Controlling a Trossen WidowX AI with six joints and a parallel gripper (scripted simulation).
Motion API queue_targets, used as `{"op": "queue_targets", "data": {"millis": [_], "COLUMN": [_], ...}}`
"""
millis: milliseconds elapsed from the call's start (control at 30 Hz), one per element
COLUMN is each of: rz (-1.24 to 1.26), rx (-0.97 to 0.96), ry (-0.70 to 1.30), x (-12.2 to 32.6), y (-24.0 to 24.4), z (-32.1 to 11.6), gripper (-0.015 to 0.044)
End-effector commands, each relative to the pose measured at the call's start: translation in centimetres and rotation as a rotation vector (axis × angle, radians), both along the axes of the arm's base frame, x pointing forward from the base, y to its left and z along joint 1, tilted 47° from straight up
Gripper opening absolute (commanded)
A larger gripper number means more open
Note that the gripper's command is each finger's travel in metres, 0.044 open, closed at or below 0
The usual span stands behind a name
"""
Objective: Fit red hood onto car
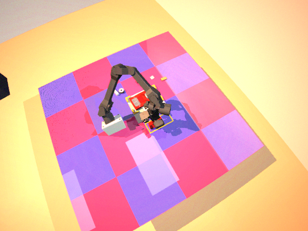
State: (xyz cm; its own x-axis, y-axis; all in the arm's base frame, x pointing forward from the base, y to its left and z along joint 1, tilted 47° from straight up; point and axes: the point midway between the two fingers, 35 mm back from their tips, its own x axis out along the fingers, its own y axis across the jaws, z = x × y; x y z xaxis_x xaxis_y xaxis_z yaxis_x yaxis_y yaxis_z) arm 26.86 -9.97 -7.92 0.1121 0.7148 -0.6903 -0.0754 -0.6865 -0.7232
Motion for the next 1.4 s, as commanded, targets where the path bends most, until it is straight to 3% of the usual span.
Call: {"op": "queue_targets", "data": {"millis": [0,1367], "rz": [0.005,0.005], "rx": [-0.003,-0.005], "ry": [-0.001,-0.002], "x": [0.0,-0.2], "y": [-0.4,-2.5], "z": [-0.4,-2.6], "gripper": [0.0000,0.0000]}}
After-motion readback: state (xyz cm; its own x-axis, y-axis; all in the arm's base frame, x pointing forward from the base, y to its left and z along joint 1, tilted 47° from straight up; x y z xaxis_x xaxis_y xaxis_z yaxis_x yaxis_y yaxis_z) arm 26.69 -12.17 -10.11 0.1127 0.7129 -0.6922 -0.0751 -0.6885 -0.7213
